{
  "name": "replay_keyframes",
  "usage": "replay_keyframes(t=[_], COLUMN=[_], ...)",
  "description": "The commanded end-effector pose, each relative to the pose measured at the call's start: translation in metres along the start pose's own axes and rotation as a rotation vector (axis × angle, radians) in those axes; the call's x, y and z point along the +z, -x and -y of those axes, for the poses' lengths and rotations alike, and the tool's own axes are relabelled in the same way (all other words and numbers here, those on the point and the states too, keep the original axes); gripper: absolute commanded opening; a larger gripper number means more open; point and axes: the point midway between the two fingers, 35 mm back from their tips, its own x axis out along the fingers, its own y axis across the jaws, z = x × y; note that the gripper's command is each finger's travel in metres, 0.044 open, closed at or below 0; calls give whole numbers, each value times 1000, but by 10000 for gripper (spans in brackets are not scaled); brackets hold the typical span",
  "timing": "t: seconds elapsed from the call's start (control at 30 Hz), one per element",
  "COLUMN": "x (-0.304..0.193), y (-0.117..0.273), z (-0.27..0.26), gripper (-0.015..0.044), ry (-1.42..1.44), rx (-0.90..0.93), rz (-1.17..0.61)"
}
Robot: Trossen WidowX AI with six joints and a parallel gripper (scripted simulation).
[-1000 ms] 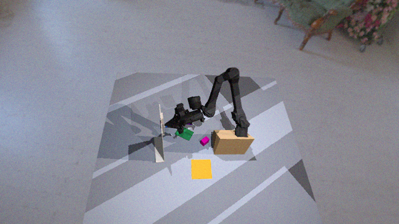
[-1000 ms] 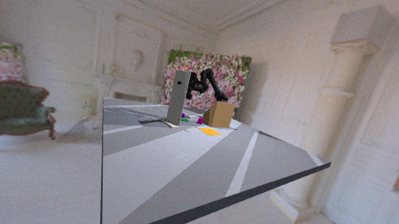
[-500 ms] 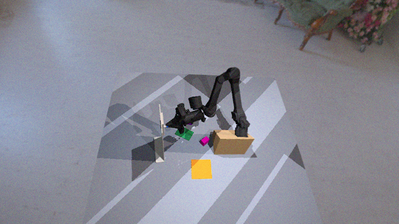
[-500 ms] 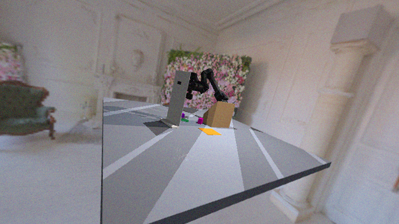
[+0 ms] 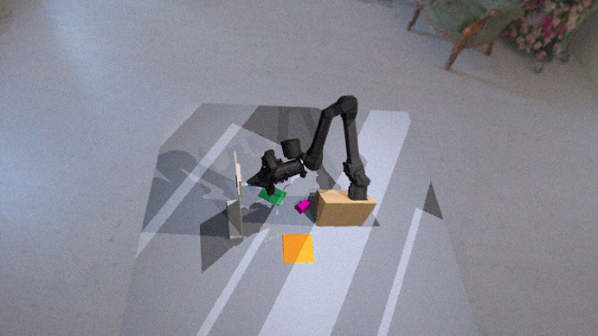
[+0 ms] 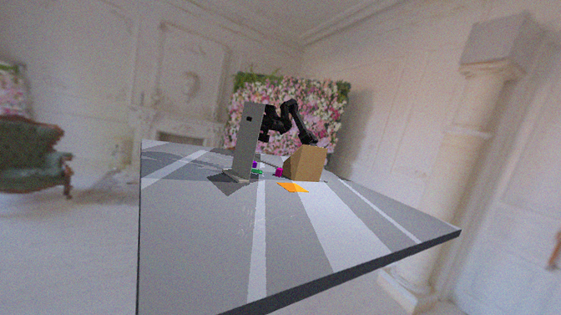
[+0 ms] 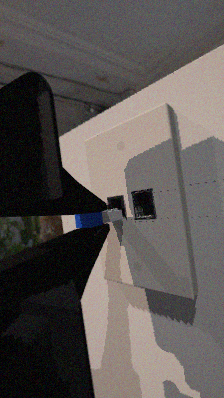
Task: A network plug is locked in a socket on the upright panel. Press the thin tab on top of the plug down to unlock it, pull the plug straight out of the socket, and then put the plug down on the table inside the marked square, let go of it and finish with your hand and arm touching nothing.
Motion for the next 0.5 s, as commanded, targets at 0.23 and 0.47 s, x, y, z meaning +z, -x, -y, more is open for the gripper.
replay_keyframes(t=[0.23, 0.47], x=[-3, -5], y=[8, 11], z=[0, 0], gripper=[0, 0], ry=[2, 2], rx=[1, 1], rz=[-2, -2])
